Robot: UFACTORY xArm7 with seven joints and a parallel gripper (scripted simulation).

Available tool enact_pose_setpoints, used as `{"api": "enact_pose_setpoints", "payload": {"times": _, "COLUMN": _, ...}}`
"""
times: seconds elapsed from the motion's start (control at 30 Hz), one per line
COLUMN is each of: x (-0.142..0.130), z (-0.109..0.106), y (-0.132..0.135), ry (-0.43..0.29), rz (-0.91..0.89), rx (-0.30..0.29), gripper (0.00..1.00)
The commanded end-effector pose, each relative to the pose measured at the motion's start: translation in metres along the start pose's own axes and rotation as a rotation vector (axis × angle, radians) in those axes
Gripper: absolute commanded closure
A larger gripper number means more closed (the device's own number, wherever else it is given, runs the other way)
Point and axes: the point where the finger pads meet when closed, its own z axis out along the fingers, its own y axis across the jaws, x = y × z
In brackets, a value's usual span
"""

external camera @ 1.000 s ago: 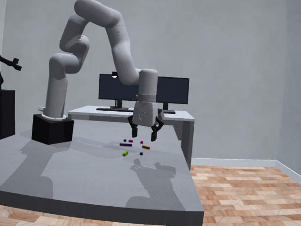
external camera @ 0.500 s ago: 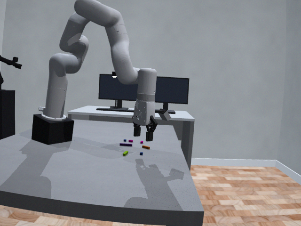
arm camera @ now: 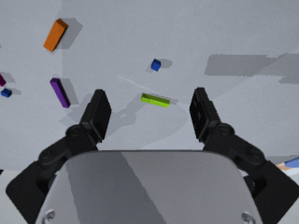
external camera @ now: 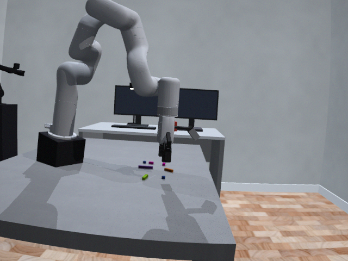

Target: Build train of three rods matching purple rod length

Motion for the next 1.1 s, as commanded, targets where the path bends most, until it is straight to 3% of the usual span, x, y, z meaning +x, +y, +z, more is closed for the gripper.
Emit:
{"api": "enact_pose_setpoints", "payload": {"times": 0.0, "x": 0.0008, "z": -0.0023, "y": 0.0017, "ry": -0.001, "rz": 0.104, "rx": -0.02, "gripper": 0.0}}
{"api": "enact_pose_setpoints", "payload": {"times": 0.33, "x": -0.0013, "z": -0.0065, "y": 0.0057, "ry": 0.014, "rz": 0.438, "rx": -0.021, "gripper": 0.0}}
{"api": "enact_pose_setpoints", "payload": {"times": 0.63, "x": -0.0016, "z": -0.0072, "y": 0.0063, "ry": 0.016, "rz": 0.488, "rx": -0.021, "gripper": 0.0}}
{"api": "enact_pose_setpoints", "payload": {"times": 0.67, "x": -0.0016, "z": -0.0072, "y": 0.0063, "ry": 0.016, "rz": 0.488, "rx": -0.021, "gripper": 0.76}}
{"api": "enact_pose_setpoints", "payload": {"times": 1.07, "x": -0.0016, "z": -0.0072, "y": 0.0063, "ry": 0.016, "rz": 0.488, "rx": -0.021, "gripper": 0.76}}
